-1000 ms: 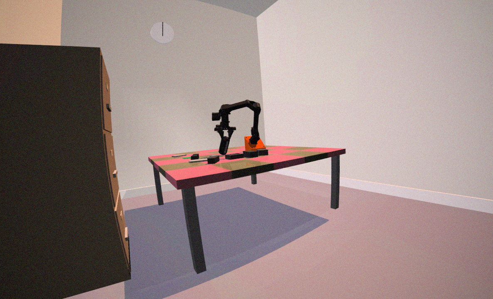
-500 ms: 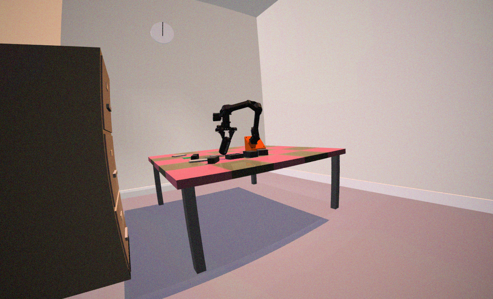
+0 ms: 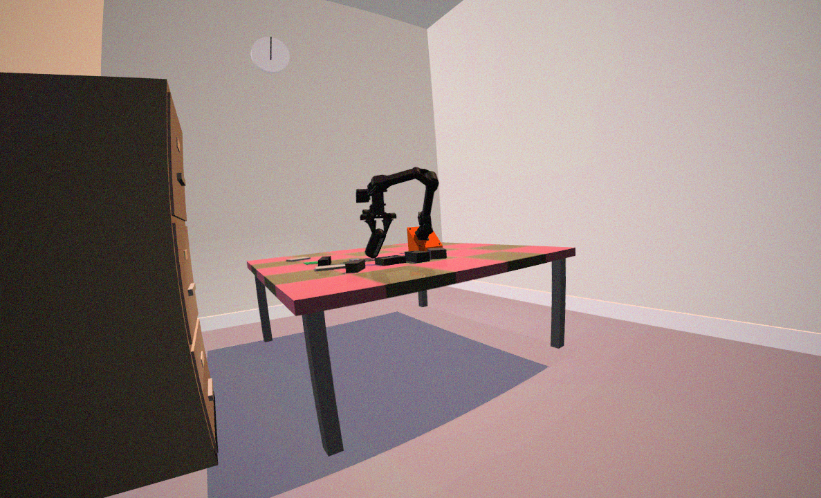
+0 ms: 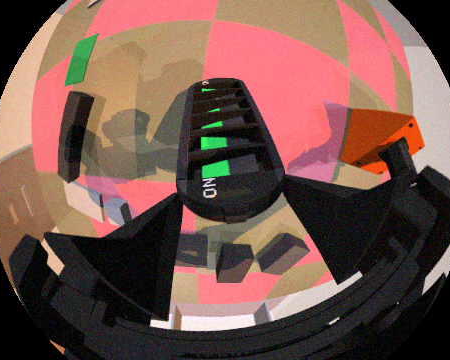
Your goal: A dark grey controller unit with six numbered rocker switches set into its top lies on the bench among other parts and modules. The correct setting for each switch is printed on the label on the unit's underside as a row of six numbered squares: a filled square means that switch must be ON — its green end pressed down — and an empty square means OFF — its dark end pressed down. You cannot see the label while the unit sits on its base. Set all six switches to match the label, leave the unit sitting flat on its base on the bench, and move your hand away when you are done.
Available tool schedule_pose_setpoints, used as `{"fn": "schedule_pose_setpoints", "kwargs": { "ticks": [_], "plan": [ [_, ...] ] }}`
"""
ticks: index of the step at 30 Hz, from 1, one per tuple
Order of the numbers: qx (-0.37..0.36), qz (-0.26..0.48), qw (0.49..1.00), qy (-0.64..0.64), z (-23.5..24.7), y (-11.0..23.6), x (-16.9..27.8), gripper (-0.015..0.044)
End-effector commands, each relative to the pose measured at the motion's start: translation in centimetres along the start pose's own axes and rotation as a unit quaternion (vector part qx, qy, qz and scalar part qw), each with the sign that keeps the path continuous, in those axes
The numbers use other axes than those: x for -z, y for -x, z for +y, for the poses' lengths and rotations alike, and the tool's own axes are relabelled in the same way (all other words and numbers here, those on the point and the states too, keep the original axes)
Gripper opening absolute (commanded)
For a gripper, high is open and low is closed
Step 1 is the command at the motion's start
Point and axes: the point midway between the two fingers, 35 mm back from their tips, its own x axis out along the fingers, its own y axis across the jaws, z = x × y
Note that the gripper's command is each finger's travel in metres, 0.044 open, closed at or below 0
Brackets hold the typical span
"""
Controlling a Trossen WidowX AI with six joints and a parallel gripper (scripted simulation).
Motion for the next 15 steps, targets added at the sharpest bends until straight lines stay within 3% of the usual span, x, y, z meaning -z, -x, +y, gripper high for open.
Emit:
{"fn": "schedule_pose_setpoints", "kwargs": {
  "ticks": [1,15],
  "plan": [
    [0.004,0.002,1.0,-0.004,-0.21,-0.44,0.28,0.0338],
    [0.004,0.003,1.0,-0.004,-0.2,-0.94,1.26,0.0338]
  ]
}}
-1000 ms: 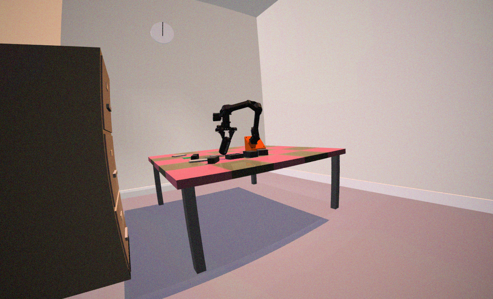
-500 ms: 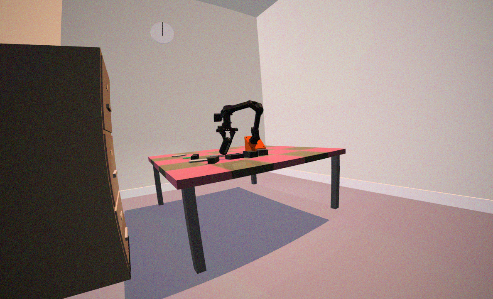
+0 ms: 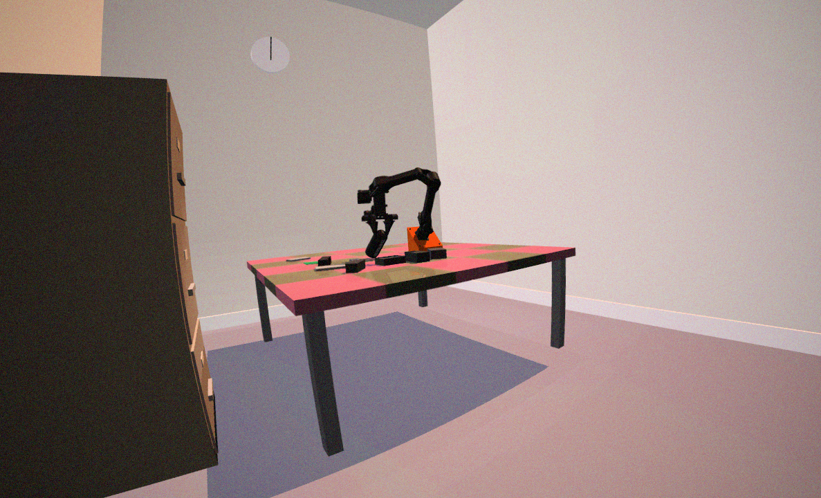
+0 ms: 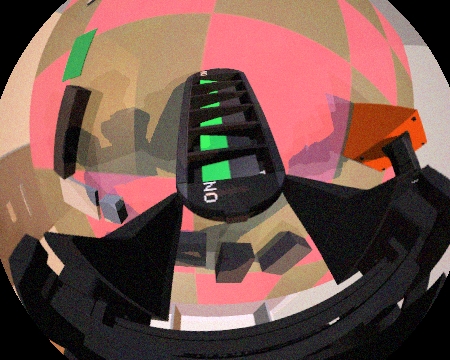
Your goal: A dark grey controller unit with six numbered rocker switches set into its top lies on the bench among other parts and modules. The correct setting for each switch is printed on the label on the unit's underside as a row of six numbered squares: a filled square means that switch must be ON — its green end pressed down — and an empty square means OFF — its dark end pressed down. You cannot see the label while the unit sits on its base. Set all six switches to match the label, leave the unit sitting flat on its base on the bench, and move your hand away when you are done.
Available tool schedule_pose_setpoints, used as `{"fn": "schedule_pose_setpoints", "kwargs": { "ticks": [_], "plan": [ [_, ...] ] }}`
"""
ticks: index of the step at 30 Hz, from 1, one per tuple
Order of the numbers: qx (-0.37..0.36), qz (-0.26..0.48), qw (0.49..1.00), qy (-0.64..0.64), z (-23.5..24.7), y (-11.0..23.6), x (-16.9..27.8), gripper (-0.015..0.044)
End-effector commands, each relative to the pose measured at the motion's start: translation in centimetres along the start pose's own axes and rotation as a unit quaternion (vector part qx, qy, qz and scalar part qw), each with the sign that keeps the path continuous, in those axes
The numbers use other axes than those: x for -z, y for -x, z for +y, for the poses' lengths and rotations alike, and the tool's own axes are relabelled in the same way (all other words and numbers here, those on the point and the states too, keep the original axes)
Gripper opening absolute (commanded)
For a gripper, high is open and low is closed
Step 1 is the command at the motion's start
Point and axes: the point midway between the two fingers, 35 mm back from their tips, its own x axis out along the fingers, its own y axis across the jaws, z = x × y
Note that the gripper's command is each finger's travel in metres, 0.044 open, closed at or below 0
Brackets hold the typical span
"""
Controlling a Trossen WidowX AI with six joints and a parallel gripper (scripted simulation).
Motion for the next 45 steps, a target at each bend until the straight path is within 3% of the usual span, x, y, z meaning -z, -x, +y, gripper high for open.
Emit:
{"fn": "schedule_pose_setpoints", "kwargs": {
  "ticks": [1,45],
  "plan": [
    [0.003,0.001,1.0,-0.004,-0.2,-0.4,0.2,0.0338],
    [0.003,0.002,1.0,-0.004,-0.2,-2.4,3.0,0.0338]
  ]
}}
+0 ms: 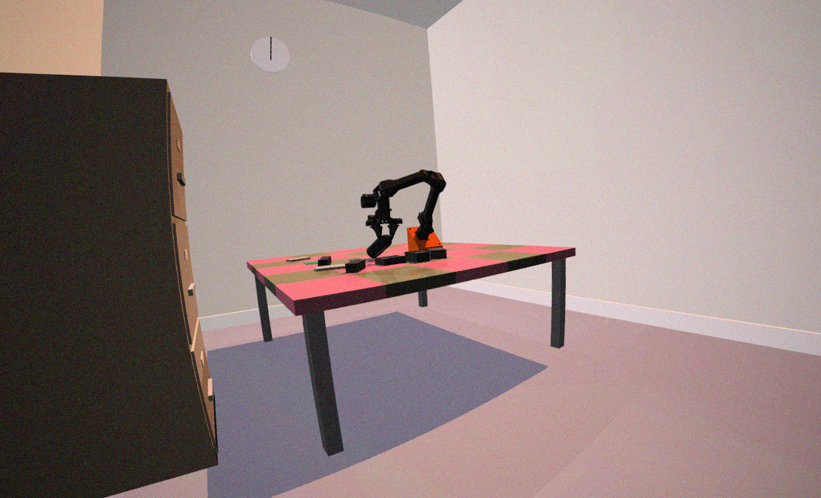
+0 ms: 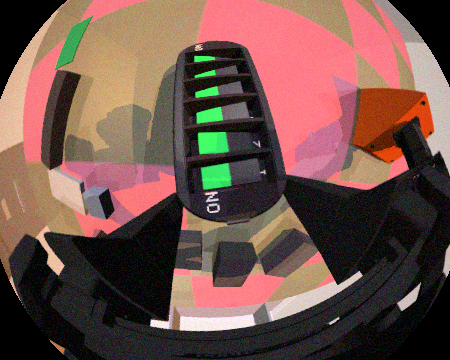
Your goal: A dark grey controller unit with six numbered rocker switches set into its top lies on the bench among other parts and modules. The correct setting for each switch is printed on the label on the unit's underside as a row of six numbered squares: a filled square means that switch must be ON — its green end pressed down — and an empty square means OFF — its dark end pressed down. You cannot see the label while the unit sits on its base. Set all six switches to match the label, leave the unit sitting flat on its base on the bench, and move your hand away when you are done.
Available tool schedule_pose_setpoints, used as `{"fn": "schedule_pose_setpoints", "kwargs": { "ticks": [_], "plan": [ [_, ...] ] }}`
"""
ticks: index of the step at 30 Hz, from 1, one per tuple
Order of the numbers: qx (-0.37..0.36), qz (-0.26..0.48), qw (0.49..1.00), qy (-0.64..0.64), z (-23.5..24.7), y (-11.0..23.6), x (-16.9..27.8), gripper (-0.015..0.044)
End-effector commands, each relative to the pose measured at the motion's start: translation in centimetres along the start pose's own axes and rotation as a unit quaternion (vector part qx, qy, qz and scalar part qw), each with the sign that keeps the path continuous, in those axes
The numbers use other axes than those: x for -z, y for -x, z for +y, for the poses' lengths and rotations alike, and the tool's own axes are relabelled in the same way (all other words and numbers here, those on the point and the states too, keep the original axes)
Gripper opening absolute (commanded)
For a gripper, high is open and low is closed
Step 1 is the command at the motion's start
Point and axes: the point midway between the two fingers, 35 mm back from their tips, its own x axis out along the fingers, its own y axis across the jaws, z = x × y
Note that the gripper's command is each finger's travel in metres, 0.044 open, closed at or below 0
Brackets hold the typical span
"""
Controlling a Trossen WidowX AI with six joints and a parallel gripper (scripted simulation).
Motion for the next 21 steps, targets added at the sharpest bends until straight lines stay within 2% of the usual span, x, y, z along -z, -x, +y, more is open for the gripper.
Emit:
{"fn": "schedule_pose_setpoints", "kwargs": {
  "ticks": [1,21],
  "plan": [
    [0.001,0.001,1.0,-0.005,-0.2,-0.3,0.2,0.0338],
    [0.001,0.002,1.0,-0.005,-0.1,-1.4,1.3,0.0338]
  ]
}}
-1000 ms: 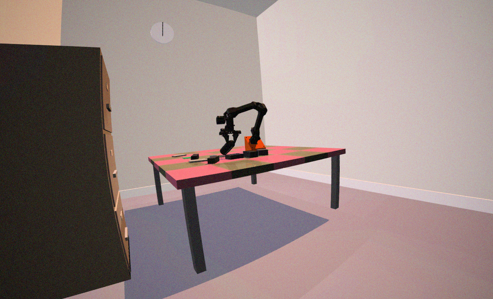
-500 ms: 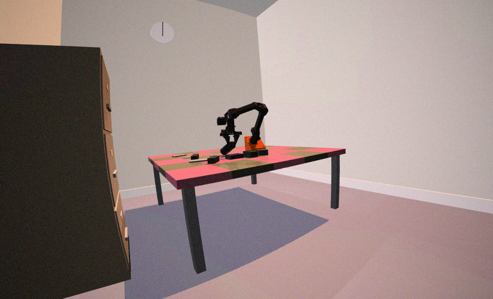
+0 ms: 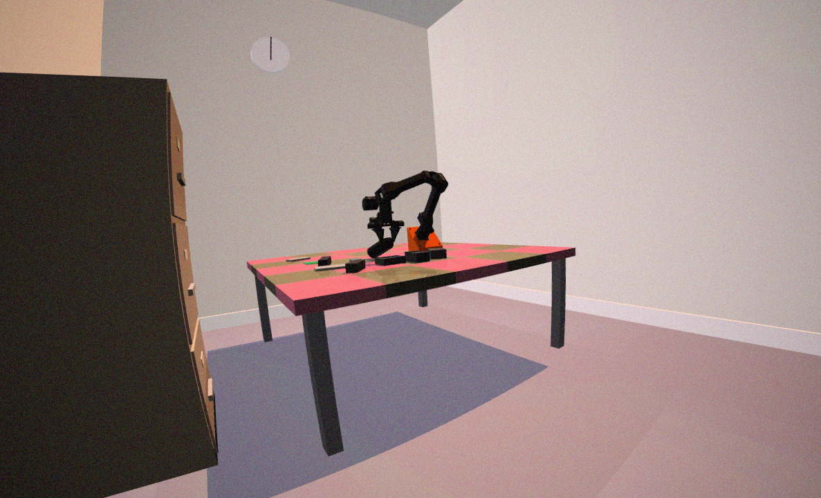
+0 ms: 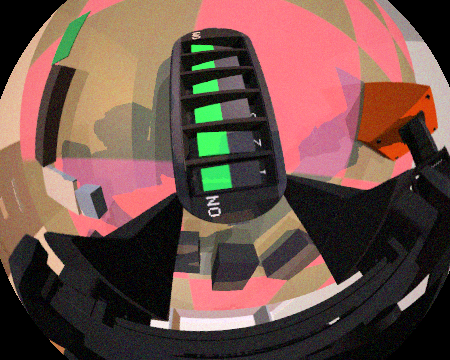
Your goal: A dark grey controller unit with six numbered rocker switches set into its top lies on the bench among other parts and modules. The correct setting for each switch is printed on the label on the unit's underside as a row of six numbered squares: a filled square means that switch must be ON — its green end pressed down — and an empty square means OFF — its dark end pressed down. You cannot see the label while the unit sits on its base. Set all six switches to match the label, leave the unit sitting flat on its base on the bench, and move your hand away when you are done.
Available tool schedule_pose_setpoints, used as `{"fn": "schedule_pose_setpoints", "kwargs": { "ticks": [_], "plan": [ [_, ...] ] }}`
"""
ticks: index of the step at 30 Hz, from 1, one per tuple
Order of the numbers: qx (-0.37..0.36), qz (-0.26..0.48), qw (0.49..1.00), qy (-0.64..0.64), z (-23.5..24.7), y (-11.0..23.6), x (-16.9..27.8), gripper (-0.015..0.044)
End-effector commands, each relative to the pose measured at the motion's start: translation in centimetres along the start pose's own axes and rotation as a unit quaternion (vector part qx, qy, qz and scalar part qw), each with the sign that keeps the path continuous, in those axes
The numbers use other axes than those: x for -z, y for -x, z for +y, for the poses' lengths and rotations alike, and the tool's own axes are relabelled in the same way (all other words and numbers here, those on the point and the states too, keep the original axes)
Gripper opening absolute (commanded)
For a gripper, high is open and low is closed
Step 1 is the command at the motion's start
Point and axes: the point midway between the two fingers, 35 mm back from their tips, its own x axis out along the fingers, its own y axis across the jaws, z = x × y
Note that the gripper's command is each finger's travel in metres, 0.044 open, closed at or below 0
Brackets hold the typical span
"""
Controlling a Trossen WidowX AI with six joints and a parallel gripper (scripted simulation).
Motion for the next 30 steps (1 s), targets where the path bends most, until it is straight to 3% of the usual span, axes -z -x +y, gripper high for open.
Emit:
{"fn": "schedule_pose_setpoints", "kwargs": {
  "ticks": [1,30],
  "plan": [
    [0.0,0.003,1.0,-0.005,-0.1,-0.3,0.3,0.0338],
    [0.0,0.003,1.0,-0.005,-0.1,-2.1,1.4,0.0338]
  ]
}}
